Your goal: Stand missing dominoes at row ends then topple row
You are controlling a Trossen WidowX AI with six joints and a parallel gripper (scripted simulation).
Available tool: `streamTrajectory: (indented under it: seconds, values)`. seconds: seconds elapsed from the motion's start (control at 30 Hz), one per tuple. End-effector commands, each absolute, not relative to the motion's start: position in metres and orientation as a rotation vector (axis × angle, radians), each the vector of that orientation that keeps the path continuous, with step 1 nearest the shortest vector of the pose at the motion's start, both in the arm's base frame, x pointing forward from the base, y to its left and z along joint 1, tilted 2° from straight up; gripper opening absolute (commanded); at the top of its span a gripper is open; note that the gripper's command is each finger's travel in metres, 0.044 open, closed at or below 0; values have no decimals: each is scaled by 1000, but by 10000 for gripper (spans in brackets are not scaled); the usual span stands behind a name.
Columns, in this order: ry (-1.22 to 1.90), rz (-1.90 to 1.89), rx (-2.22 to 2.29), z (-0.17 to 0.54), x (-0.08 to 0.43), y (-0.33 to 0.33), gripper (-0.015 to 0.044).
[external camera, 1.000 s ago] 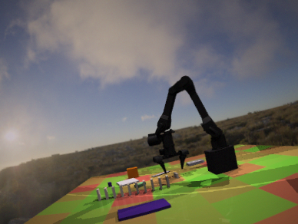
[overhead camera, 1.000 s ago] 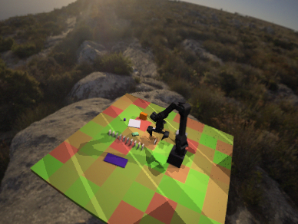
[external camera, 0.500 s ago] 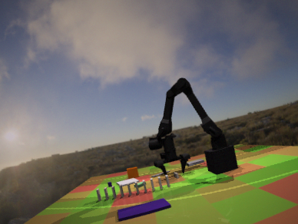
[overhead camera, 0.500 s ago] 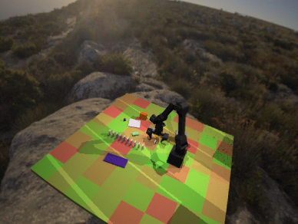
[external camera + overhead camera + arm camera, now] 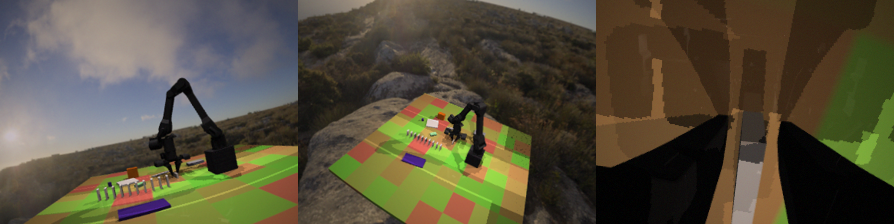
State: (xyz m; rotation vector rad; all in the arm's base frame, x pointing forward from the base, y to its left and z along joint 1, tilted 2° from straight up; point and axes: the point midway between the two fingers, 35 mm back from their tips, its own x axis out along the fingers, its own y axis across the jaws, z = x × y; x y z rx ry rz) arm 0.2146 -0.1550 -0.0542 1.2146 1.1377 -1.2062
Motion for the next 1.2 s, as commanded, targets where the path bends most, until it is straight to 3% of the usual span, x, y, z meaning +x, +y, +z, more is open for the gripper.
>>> streamTrajectory:
  seconds: [0.0, 0.23, 0.47, 0.67, 1.17]
  values:
    - [1136, -1204, 1222, -54, 215, -154, 24]
    - [1136, -1204, 1222, -52, 215, -154, 24]
    - [1135, -1203, 1222, 23, 215, -146, 24]
    - [1143, -1191, 1209, 31, 215, -145, 24]
    - [1493, -338, 291, 30, 174, -181, 24]
